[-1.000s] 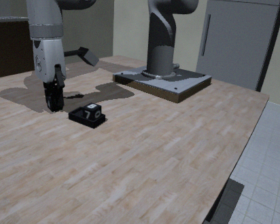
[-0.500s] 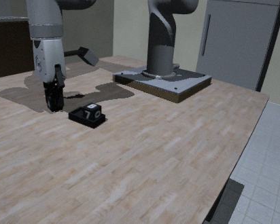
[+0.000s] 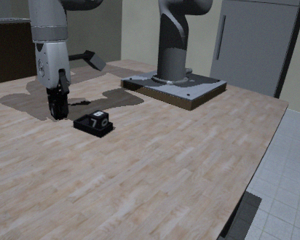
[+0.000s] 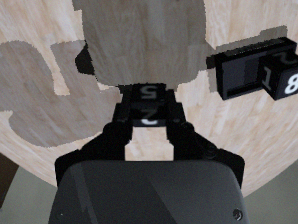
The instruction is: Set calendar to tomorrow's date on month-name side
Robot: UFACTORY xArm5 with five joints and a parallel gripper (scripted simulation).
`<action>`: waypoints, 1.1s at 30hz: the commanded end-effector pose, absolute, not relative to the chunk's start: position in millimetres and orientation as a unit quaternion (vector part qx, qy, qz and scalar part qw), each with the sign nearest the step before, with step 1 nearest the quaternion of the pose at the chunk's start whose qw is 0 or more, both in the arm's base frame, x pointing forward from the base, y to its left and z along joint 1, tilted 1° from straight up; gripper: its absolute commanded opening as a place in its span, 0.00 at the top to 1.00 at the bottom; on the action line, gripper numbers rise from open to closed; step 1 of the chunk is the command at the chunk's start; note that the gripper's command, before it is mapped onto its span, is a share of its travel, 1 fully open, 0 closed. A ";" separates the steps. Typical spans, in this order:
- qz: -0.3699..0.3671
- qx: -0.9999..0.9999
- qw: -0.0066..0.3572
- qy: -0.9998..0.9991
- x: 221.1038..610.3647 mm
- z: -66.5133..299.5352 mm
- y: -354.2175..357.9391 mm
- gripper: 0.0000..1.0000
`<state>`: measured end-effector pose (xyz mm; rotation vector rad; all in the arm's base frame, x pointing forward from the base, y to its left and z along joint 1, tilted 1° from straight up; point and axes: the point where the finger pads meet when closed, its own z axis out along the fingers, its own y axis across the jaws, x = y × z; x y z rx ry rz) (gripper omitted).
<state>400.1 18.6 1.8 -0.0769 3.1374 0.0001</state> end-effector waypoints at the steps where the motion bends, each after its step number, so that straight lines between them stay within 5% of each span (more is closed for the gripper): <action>1: 0.000 -0.025 0.003 1.000 401.4 2.8 18.6 0.71; 16: 0.000 -0.025 0.003 1.000 401.4 2.8 18.6 0.71; 33: 0.000 -0.025 0.003 1.000 401.4 2.8 18.6 0.51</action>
